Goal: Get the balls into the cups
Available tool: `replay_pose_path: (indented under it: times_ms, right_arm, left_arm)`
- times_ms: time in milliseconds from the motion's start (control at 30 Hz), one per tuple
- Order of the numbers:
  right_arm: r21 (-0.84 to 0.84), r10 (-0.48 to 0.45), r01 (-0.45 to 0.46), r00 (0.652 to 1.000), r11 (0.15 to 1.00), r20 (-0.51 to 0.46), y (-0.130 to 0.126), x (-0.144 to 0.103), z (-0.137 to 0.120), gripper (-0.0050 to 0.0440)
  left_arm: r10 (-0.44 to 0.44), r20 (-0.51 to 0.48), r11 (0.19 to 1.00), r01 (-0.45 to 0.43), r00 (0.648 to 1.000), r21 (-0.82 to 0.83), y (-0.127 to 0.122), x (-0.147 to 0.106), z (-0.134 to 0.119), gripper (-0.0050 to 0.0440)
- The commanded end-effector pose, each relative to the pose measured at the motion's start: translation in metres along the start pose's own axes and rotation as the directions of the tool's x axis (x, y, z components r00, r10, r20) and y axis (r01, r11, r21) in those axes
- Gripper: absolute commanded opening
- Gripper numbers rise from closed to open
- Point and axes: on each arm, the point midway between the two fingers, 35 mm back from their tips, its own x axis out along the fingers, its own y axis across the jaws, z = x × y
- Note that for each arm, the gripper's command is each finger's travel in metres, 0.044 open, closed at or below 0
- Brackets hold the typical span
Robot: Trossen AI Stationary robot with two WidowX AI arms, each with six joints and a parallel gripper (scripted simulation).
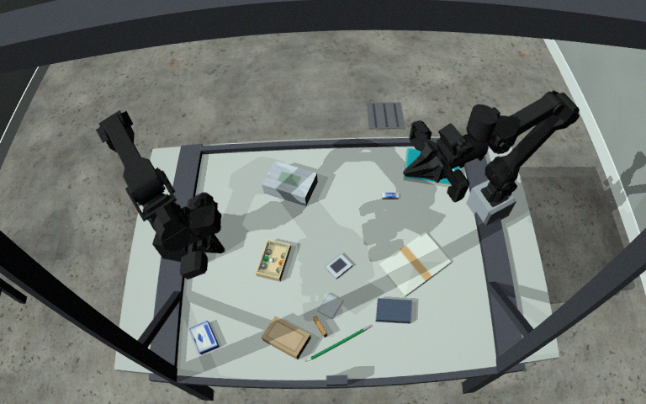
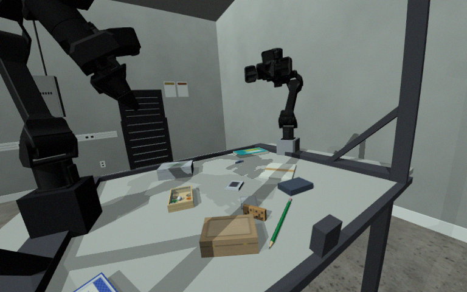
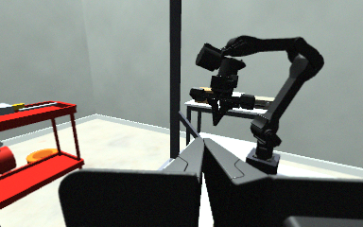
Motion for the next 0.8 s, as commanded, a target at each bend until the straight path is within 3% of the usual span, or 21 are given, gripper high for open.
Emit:
replay_pose_path:
  times_ms: [0,567,600,767]
  right_arm:
    - [0.0,0.0,0.0,1.0,1.0,0.019,0.0,-0.0011,0.008,0.0]
    - [0.0,0.0,0.0,1.0,1.0,0.019,0.0,-0.0011,0.008,0.0]
    - [0.0,0.0,0.0,1.0,1.0,0.019,0.0,-0.0011,0.008,0.0]
    - [0.0,0.0,0.0,1.0,1.0,0.019,0.0,-0.0011,0.008,-0.0002]
  left_arm:
    - [-0.01,0.008,1.0,0.01,1.0,-0.005,-0.001,-0.003,0.0023,0.0]
    - [-0.01,0.008,1.0,0.01,1.0,-0.005,-0.001,-0.003,0.0023,0.0]
    - [-0.01,0.008,1.0,0.01,1.0,-0.005,-0.001,-0.003,0.0023,0.04]
    - [-0.01,0.008,1.0,0.01,1.0,-0.005,-0.001,-0.003,0.0023,0.04]
